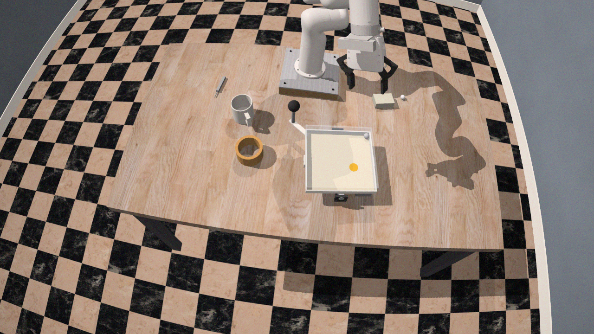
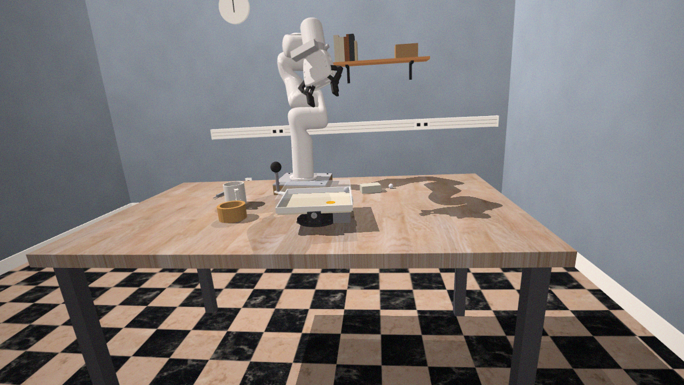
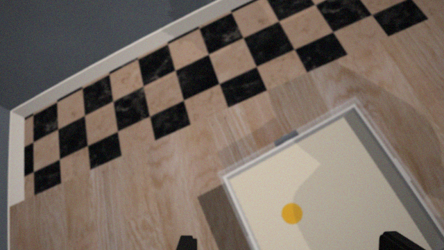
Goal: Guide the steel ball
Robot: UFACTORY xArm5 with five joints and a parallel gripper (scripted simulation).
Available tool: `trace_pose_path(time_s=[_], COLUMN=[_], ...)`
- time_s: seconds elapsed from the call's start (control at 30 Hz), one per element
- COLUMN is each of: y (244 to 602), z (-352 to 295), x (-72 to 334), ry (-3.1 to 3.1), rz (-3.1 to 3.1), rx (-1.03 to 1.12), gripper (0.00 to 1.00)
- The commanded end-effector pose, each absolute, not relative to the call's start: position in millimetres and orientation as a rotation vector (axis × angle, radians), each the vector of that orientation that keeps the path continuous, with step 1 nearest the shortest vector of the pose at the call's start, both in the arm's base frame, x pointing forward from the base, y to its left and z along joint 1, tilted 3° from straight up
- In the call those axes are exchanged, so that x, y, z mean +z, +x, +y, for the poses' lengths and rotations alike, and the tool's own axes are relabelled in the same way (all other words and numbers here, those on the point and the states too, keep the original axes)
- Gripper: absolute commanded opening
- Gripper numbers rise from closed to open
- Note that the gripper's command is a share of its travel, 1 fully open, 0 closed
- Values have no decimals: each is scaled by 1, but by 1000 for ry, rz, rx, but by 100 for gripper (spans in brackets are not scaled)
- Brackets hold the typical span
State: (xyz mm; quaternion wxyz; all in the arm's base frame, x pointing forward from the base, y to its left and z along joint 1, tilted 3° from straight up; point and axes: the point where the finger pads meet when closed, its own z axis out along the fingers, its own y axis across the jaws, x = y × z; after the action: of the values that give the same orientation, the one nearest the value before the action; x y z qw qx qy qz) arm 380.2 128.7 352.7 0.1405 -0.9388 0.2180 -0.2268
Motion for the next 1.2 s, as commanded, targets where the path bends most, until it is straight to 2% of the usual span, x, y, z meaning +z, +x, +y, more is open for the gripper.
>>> trace_pose_path(time_s=[0.0, 0.57, 0.63, 0.7, 0.73, 0.77, 0.87, 0.9, 1.0, 1.03, 1.1, 1.13, 1.17], y=[381, 381, 380, 371, 371, 362, 359, 347, 341, 329, 329, 321, 309], z=[129, 128, 106, 70, 65, 57, 31, 23, -2, -8, -8, -31, -37], x=[355, 353, 332, 299, 295, 288, 263, 254, 231, 223, 223, 202, 195], ry=[-2709, -2711, -2755, -2845, -2845, -2887, -2887, -2915, -2915, -2928, -2928, -2928, -2930], rz=[629, 632, 684, 815, 815, 898, 898, 980, 980, 1050, 1050, 1050, 1102], rx=[-659, -657, -614, -482, -482, -381, -381, -270, -270, -163, -163, -163, -75], gripper=[100, 100, 100, 100, 100, 100, 100, 100, 100, 100, 100, 100, 100])
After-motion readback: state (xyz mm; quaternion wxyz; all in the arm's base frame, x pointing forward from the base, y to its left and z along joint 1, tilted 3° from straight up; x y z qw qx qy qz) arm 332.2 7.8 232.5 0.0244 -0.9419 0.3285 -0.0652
